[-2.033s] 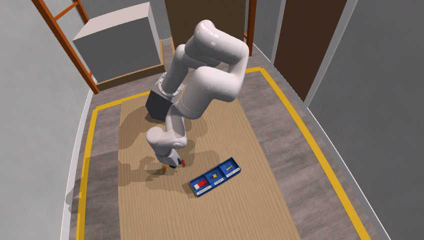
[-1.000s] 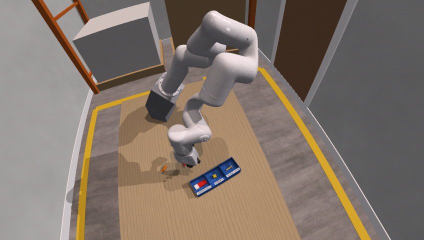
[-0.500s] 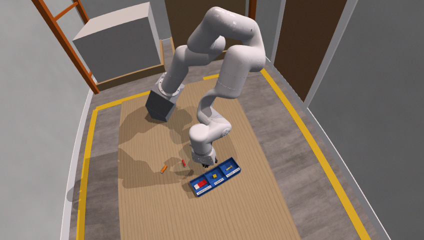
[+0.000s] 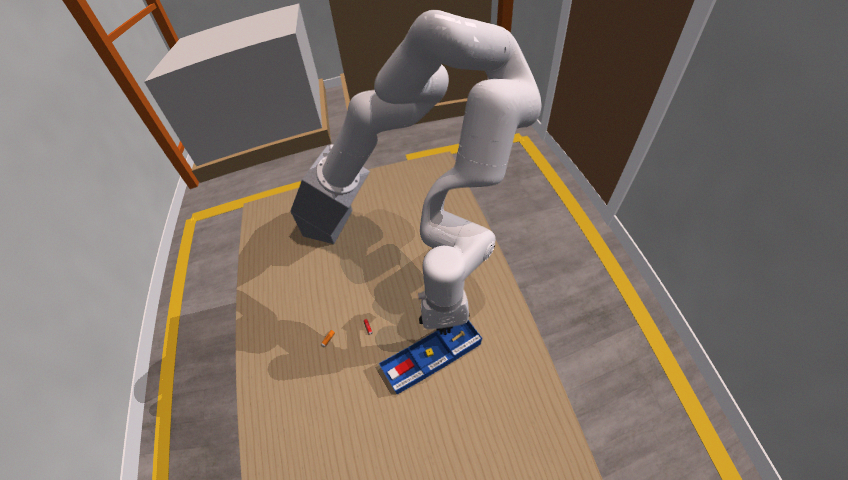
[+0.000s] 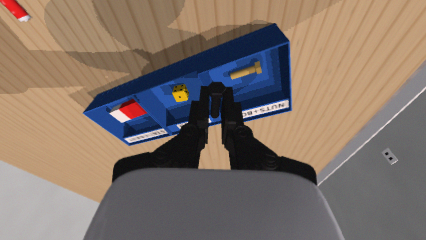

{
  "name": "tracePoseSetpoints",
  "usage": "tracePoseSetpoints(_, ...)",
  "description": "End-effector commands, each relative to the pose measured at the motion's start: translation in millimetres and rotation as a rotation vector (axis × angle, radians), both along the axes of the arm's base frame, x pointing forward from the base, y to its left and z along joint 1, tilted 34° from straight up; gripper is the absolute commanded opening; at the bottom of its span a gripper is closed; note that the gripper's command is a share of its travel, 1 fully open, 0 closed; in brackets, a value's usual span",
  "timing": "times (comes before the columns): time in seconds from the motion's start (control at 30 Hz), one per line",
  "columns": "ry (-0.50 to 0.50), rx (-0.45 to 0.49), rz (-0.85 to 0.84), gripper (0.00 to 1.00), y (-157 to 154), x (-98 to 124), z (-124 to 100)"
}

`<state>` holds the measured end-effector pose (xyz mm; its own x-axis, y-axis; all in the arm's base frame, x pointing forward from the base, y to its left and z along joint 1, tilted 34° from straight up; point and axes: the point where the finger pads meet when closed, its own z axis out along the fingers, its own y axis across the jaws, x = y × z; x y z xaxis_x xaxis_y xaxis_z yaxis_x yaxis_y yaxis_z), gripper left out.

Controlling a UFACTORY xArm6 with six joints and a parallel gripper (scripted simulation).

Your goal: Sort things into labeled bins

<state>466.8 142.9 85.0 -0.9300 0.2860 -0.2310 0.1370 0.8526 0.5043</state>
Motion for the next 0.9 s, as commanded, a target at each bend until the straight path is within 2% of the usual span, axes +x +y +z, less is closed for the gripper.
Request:
tracePoseSetpoints(0.0, -0.072, -0.053, 0.129, 0.0, 15.5, 6.0, 11.1)
tracePoseSetpoints(0.1, -0.134, -0.102, 0.248, 0.0, 26.9, 9.6, 18.5)
tracePoseSetpoints(0.17, -0.175, -0.134, 0.325, 0.0, 26.9, 9.6, 18.6)
tracePoseSetpoints(0.23, -0.175, -0.134, 0.325, 0.0, 26.9, 9.6, 18.6)
tracePoseSetpoints(0.3, -0.233, -0.179, 0.435, 0.0, 26.9, 9.6, 18.6)
tracePoseSetpoints(0.73, -0.443, -0.362, 0.862, 0.0, 26.9, 9.6, 18.6)
tracePoseSetpoints(0.8, -0.443, -0.362, 0.862, 0.0, 26.9, 9.6, 18.6)
tracePoseSetpoints(0.83, -0.496, -0.399, 0.957, 0.0, 26.9, 9.6, 18.6)
tracePoseSetpoints(0.87, -0.502, -0.408, 0.975, 0.0, 26.9, 9.6, 18.6)
